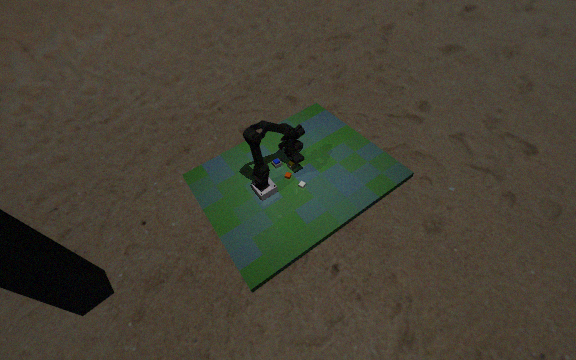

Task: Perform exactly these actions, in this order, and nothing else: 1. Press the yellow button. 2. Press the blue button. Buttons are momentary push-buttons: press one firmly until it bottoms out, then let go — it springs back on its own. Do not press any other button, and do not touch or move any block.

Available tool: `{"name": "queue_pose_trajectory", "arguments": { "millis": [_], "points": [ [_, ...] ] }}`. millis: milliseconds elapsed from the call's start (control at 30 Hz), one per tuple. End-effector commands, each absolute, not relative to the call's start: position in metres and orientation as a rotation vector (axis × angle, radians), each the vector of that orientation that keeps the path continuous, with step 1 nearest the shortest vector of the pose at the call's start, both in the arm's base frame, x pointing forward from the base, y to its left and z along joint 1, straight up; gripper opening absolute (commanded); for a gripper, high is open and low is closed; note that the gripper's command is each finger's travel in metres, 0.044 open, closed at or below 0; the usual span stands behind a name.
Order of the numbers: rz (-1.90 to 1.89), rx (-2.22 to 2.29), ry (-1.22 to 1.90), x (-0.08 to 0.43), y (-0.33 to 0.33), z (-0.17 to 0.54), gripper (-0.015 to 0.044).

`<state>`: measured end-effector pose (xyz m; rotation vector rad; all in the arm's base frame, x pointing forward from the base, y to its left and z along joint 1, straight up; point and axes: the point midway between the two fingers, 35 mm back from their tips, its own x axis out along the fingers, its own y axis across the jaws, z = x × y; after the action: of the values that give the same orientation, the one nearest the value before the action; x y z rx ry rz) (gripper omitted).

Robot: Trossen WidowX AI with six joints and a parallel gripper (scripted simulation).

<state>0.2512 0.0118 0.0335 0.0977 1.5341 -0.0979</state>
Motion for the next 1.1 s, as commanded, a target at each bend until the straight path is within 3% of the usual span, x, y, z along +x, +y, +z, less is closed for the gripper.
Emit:
{"name": "queue_pose_trajectory", "arguments": {
  "millis": [0, 800, 1067],
  "points": [
    [-0.098, 0.104, 1.546, 0.247, 0.012, 0.024, 0.002],
    [-0.098, 0.104, 1.546, 0.247, 0.012, 0.02, 0.002],
    [-0.097, 0.104, 1.546, 0.247, 0.012, 0.054, 0.002]
  ]
}}
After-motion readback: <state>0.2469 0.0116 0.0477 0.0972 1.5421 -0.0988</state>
